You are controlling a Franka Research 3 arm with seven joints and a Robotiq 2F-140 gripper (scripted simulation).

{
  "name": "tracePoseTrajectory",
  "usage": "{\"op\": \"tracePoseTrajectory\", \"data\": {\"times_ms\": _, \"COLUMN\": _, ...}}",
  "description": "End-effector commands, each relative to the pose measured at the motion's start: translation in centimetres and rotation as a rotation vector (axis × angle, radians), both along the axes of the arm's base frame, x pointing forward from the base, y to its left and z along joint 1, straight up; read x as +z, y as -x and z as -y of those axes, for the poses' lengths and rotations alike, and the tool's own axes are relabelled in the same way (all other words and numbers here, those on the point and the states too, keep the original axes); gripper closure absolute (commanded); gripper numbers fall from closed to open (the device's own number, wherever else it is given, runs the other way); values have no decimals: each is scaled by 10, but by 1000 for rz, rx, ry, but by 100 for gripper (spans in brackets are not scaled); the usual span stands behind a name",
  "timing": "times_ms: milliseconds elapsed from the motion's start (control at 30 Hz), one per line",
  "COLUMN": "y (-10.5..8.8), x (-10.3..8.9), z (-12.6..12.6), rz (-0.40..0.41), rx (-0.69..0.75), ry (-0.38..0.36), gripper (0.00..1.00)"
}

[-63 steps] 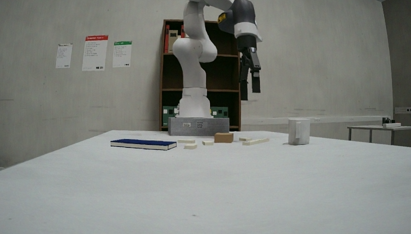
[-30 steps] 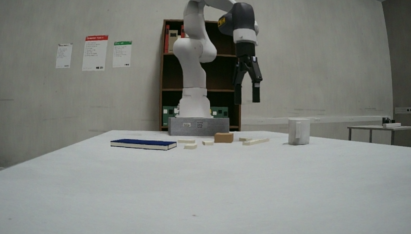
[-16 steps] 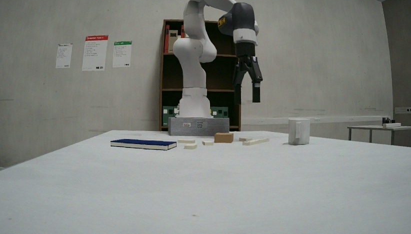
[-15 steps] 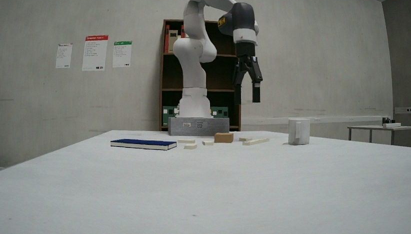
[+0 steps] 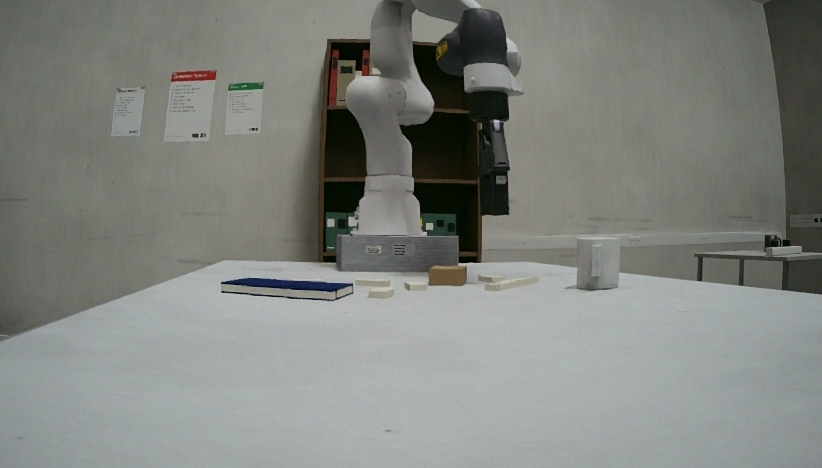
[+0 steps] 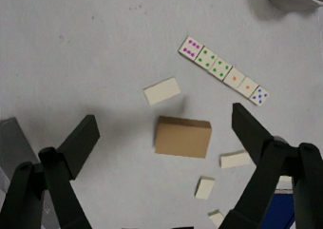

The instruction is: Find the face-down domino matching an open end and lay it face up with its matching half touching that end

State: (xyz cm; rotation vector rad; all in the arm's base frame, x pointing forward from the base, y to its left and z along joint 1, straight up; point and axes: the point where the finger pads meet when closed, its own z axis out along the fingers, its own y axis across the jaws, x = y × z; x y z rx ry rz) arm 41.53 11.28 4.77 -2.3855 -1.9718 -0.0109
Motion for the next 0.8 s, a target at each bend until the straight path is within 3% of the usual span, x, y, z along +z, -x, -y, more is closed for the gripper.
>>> {"op": "tracePoseTrajectory", "data": {"times_ms": 0, "y": -7, "x": -5, "z": -2, "rz": -1, "rx": -279, "ry": 12, "gripper": 0}}
{"op": "tracePoseTrajectory", "data": {"times_ms": 100, "y": -7, "x": -6, "z": -2, "rz": -5, "rx": -311, "ry": 10, "gripper": 0}}
{"op": "tracePoseTrajectory", "data": {"times_ms": 233, "y": -8, "x": -8, "z": -2, "rz": -17, "rx": -487, "ry": -3, "gripper": 0}}
{"op": "tracePoseTrajectory", "data": {"times_ms": 267, "y": -8, "x": -8, "z": -2, "rz": -19, "rx": -518, "ry": -5, "gripper": 67}}
{"op": "tracePoseTrajectory", "data": {"times_ms": 767, "y": -8, "x": -8, "z": -2, "rz": -29, "rx": -927, "ry": -8, "gripper": 67}}
